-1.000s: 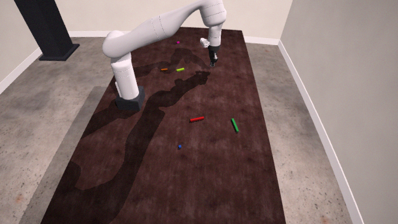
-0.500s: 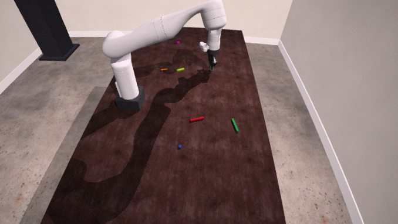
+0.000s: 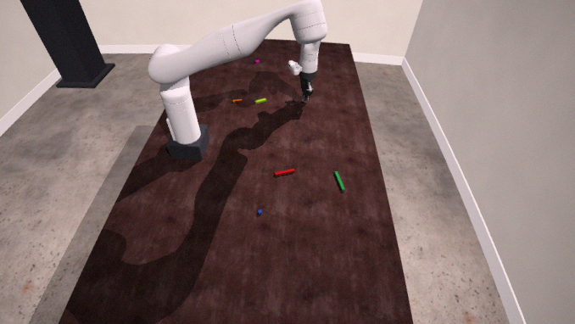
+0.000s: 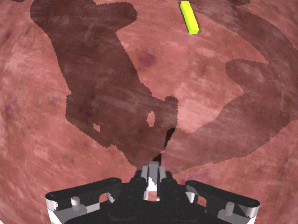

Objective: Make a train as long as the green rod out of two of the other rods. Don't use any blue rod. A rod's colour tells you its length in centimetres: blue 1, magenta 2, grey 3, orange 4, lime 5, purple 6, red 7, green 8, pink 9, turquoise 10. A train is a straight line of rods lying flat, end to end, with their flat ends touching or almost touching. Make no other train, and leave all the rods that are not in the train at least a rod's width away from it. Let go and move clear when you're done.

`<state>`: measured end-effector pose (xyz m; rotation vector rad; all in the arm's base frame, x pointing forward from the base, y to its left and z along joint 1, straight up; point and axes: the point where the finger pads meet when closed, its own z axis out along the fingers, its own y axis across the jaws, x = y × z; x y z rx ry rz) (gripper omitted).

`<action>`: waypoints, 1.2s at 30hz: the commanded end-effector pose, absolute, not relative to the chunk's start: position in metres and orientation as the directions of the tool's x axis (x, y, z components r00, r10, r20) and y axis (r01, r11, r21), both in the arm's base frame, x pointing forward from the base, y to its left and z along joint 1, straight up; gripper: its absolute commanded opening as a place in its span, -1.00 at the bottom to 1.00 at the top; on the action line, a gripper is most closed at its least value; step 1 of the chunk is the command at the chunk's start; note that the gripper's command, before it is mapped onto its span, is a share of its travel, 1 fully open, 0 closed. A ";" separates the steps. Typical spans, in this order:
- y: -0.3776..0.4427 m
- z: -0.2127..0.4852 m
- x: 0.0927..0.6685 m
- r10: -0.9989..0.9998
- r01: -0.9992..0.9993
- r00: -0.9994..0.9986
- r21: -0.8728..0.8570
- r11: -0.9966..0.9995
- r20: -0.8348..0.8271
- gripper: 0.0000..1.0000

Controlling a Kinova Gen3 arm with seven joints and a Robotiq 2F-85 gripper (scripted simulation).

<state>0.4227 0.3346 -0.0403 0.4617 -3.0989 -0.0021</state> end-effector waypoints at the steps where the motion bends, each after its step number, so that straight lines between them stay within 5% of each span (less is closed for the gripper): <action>1: 0.335 -0.039 0.423 -0.291 -0.291 -0.957 0.003 0.957 0.006 -0.91; 36: 0.335 -0.049 0.423 -0.291 -0.291 -0.957 0.003 0.957 0.006 -0.91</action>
